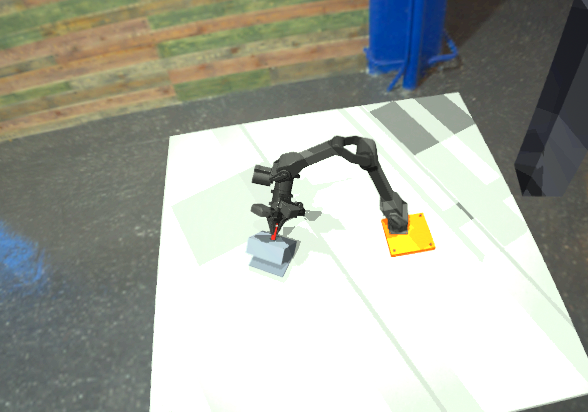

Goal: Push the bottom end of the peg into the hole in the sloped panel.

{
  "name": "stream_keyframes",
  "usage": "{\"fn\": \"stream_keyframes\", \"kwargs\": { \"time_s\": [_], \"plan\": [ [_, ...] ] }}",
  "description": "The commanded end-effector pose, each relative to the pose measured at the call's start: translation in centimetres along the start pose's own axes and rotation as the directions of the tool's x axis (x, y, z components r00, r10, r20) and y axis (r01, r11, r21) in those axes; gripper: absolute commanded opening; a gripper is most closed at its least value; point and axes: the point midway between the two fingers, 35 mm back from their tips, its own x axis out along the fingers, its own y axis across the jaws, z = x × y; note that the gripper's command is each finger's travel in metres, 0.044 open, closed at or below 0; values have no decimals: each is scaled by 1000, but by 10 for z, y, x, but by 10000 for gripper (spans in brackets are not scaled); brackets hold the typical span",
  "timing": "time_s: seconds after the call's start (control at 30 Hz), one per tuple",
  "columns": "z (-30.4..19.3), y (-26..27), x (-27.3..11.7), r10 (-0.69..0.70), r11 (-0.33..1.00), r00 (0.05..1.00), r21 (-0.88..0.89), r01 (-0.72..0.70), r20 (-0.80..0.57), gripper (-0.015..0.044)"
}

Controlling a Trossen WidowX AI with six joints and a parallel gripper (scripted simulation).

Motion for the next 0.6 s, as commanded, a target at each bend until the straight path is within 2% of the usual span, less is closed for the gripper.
{"fn": "stream_keyframes", "kwargs": {
  "time_s": [0.0, 0.17, 0.57],
  "plan": [
    [0, 0, 0, 0, 1000, 1000, 0, 0, 0, 0],
    [0, 0, 0, 0, 1000, 1000, 0, 0, 0, 0],
    [0, 0, 0, 0, 1000, 1000, 0, 0, 0, 315]
  ]
}}
